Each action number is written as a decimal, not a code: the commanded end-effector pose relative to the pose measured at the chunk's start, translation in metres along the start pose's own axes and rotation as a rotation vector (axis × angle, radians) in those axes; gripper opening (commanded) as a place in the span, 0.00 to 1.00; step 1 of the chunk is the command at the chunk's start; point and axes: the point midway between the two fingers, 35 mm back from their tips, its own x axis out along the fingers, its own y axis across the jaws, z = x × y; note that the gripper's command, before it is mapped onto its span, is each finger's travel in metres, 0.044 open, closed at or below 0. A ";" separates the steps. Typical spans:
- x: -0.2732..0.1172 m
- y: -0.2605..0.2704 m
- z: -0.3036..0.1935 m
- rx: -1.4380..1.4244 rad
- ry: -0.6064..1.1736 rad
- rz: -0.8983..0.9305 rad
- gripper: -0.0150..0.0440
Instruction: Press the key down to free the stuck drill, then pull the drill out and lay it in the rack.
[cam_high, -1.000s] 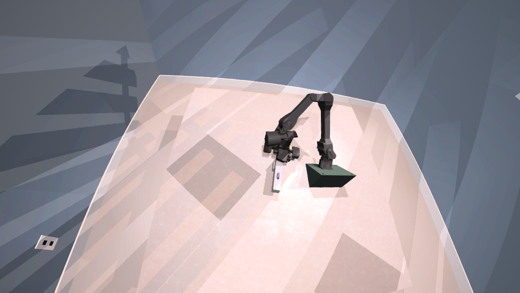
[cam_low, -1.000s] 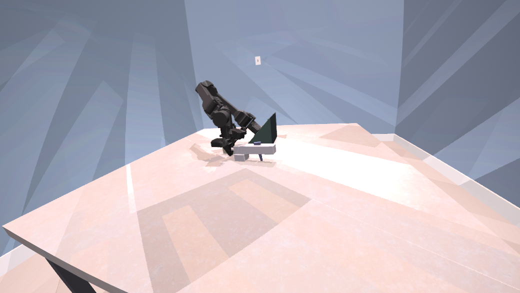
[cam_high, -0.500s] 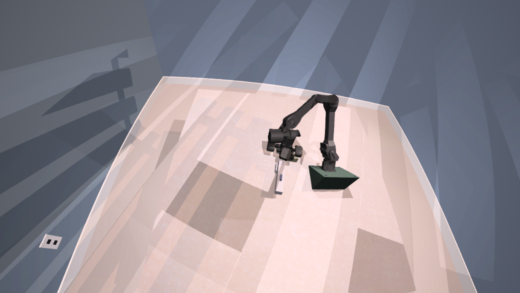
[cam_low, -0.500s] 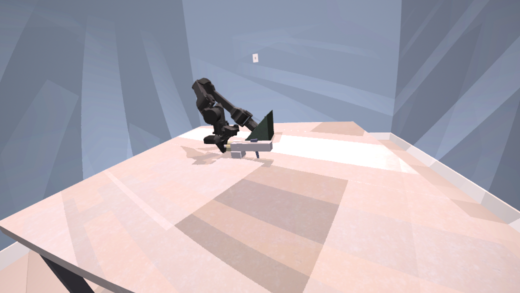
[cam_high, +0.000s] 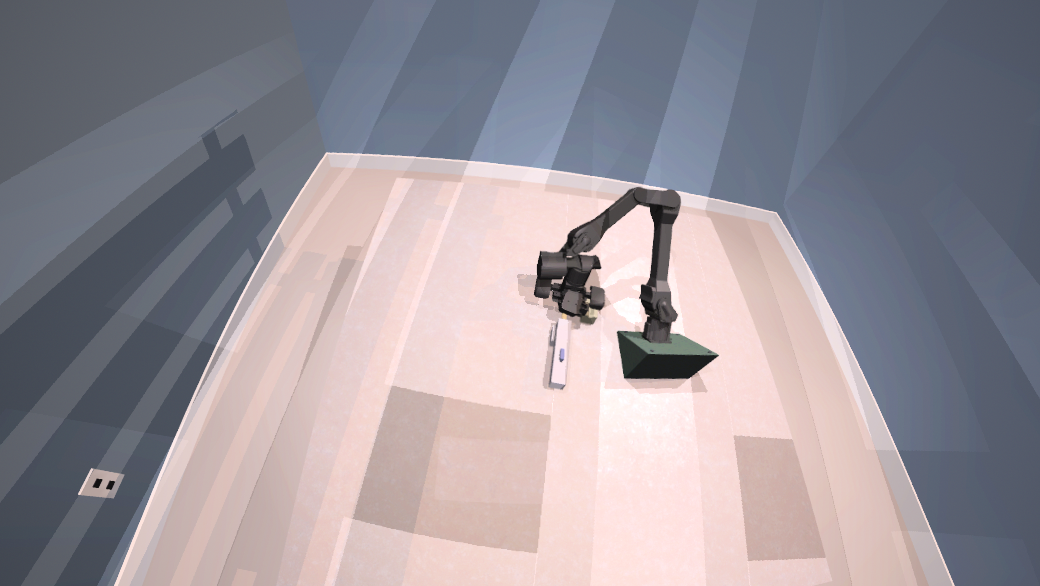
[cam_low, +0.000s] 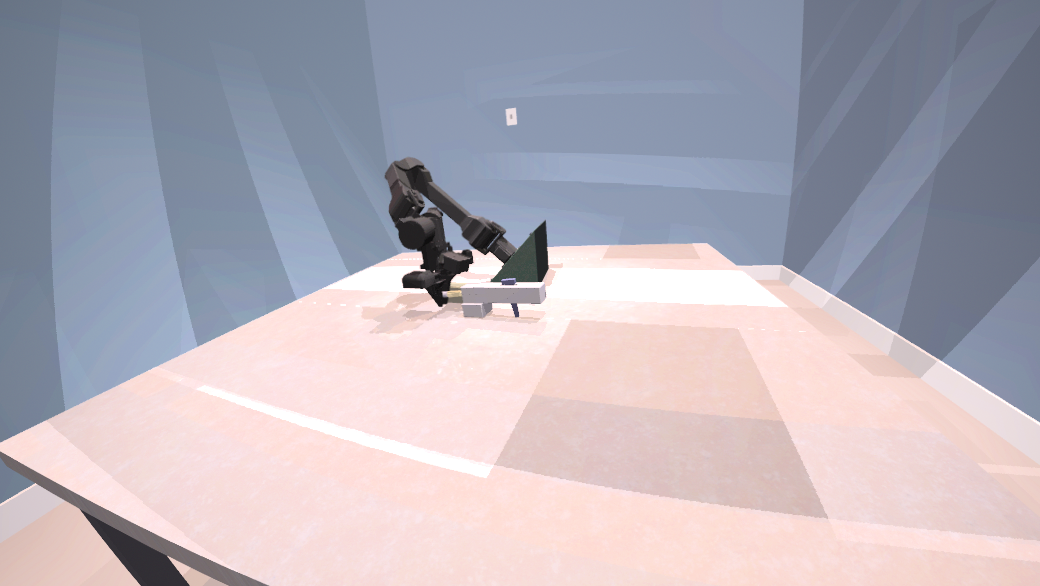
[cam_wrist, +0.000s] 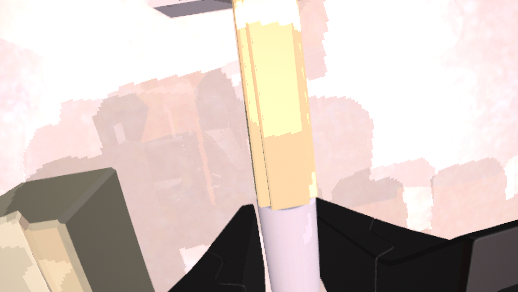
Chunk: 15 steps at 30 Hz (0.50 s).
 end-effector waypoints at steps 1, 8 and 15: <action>0.000 0.000 0.001 0.002 0.000 0.000 0.52; 0.001 0.000 0.002 0.000 0.001 -0.002 0.83; 0.002 0.000 0.006 -0.002 0.003 -0.004 1.00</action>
